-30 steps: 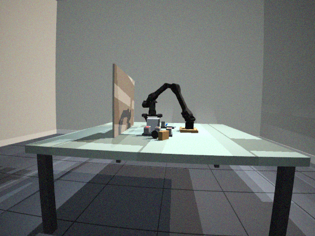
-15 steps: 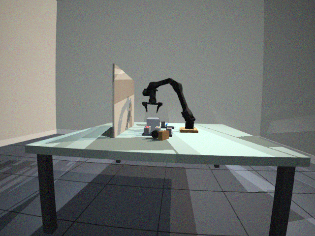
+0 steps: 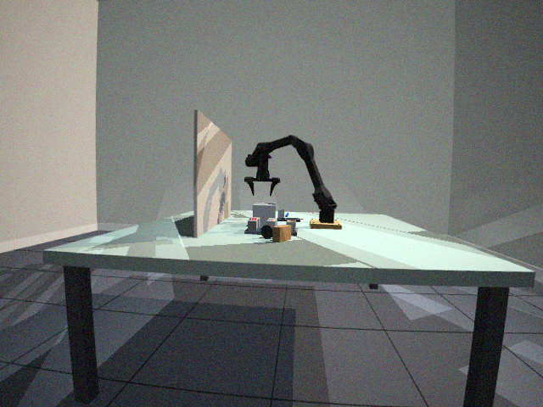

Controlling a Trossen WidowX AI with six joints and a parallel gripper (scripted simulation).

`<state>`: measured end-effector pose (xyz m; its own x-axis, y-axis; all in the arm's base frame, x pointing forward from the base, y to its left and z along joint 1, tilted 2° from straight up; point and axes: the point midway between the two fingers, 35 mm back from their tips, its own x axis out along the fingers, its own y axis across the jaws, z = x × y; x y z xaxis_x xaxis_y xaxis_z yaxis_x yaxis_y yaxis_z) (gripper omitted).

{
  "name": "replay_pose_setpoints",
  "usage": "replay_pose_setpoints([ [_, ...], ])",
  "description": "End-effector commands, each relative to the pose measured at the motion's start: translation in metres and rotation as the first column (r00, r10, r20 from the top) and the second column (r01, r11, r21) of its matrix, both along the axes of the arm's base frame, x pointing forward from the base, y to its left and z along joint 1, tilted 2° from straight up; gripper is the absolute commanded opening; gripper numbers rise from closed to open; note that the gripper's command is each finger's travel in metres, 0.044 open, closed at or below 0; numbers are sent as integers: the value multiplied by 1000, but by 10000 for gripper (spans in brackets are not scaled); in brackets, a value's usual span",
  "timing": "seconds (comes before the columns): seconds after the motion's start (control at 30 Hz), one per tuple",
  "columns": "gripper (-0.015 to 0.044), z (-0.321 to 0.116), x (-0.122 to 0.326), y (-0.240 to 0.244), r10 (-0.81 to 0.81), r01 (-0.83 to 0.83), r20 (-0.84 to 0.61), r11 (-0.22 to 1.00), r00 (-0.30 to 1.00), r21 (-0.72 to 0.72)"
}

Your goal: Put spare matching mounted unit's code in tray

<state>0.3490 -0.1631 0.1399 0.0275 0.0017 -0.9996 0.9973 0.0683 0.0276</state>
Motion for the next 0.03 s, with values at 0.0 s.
replay_pose_setpoints([
  [0.0,440,0,0,0,0,0,2,1000,1000,-1],
])
